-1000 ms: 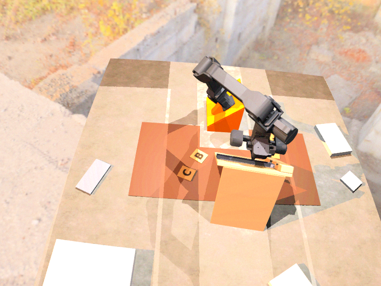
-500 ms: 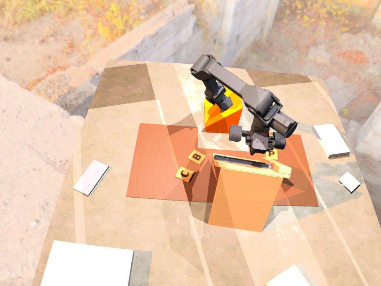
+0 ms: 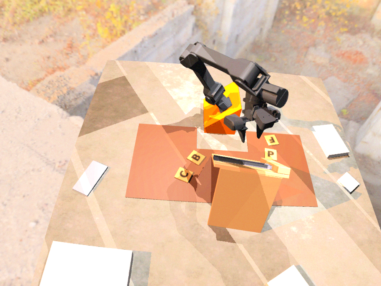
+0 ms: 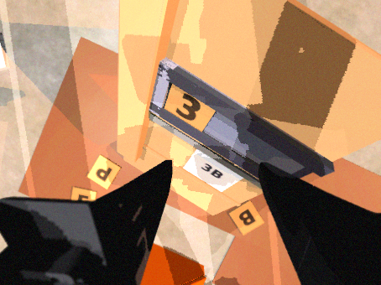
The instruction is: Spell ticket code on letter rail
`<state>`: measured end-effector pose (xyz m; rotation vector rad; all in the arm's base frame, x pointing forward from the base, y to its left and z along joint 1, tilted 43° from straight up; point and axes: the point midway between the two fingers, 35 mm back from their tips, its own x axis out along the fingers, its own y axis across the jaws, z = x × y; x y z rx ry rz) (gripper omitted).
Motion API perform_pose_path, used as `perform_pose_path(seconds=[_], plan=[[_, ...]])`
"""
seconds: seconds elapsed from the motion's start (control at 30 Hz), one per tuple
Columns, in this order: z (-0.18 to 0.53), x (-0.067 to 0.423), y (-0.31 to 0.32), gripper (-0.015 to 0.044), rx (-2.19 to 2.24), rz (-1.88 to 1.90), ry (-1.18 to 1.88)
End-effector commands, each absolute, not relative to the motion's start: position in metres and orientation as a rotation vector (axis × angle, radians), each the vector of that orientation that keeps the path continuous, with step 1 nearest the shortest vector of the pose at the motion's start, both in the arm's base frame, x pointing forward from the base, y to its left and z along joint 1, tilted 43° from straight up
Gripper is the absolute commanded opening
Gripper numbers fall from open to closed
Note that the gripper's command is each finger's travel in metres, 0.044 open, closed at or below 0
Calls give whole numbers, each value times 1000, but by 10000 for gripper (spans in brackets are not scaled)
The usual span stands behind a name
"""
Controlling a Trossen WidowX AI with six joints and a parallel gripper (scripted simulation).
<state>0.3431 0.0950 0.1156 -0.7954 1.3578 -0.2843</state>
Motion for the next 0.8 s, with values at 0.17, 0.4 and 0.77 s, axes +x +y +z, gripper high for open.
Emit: perform_pose_path(seconds=[0.17,0.4,0.77], plan=[[183,289,126,440,-1639,464,1089],[191,281,129,440,-1756,548,1022],[191,281,129,440,-1756,548,1022]])
